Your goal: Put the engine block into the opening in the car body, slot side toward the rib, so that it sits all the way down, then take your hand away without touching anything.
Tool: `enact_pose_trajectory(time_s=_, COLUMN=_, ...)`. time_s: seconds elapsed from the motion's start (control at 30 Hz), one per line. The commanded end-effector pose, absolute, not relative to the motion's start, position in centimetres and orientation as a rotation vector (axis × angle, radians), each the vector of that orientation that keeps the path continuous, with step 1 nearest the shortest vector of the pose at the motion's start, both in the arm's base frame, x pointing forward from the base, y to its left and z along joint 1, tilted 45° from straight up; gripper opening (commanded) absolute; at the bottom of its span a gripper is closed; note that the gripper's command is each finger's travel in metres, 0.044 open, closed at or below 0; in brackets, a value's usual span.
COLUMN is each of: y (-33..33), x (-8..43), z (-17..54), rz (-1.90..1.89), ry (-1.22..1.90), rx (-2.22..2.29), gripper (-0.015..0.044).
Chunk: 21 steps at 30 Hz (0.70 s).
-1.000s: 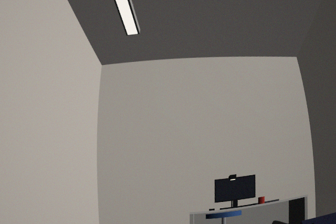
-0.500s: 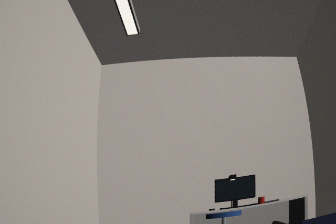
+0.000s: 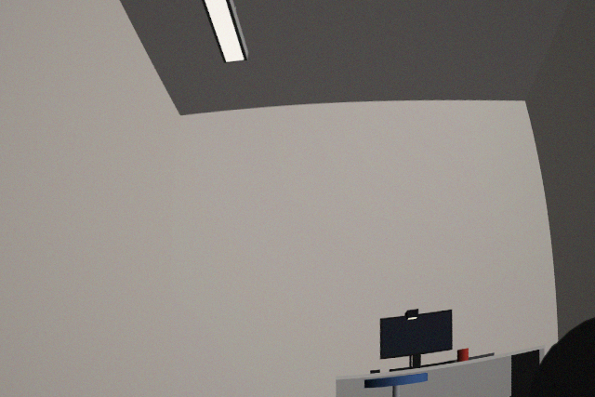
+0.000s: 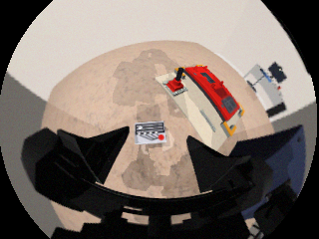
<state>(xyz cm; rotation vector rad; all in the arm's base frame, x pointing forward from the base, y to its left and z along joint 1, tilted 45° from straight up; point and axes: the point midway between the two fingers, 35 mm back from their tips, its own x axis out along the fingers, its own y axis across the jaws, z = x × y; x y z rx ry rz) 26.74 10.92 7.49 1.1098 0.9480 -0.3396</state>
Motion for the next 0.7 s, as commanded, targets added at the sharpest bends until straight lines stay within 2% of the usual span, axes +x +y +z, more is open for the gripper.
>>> enact_pose_trajectory(time_s=0.0, y=10.7, x=26.93, z=7.22, rz=-0.398, ry=1.011, rx=1.186, gripper=0.044)
enact_pose_trajectory(time_s=0.67, y=9.83, x=27.18, z=6.92, rz=-0.715, ry=1.298, rx=1.576, gripper=0.044)
